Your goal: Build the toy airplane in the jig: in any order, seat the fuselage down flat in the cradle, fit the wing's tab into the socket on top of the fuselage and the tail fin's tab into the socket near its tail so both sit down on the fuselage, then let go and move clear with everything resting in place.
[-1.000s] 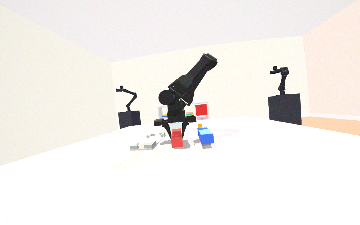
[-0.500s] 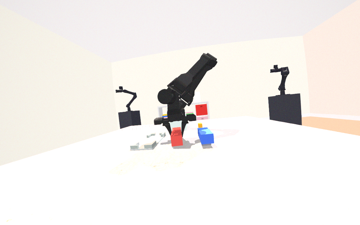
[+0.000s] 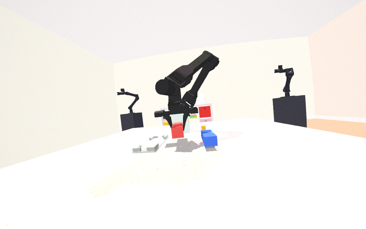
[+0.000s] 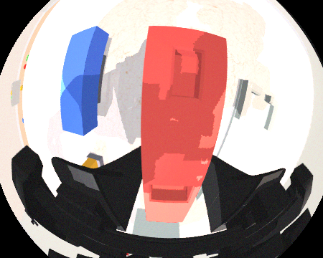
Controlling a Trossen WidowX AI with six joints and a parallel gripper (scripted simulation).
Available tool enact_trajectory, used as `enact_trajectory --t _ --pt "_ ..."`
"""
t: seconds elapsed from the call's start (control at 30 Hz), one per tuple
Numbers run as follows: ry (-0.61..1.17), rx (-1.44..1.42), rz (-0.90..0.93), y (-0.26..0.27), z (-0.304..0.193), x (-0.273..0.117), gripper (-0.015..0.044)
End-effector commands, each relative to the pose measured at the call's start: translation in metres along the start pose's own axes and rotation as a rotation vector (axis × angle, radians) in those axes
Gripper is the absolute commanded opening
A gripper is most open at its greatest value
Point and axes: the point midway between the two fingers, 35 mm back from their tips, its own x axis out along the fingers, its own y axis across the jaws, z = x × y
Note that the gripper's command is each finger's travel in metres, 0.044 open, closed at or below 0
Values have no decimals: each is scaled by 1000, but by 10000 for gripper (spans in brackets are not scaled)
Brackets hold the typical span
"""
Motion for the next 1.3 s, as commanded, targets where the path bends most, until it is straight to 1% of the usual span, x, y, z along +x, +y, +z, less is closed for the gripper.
enact_trajectory --t 0.0,0.7,0.87,1.27 --pt "-7 -5 -9 -2 2 -17 0" --pt "-6 -6 -1 3 -5 -81 0" --pt "-6 -4 -1 1 -5 -81 0" --pt "-6 26 -5 -34 -7 -68 0"
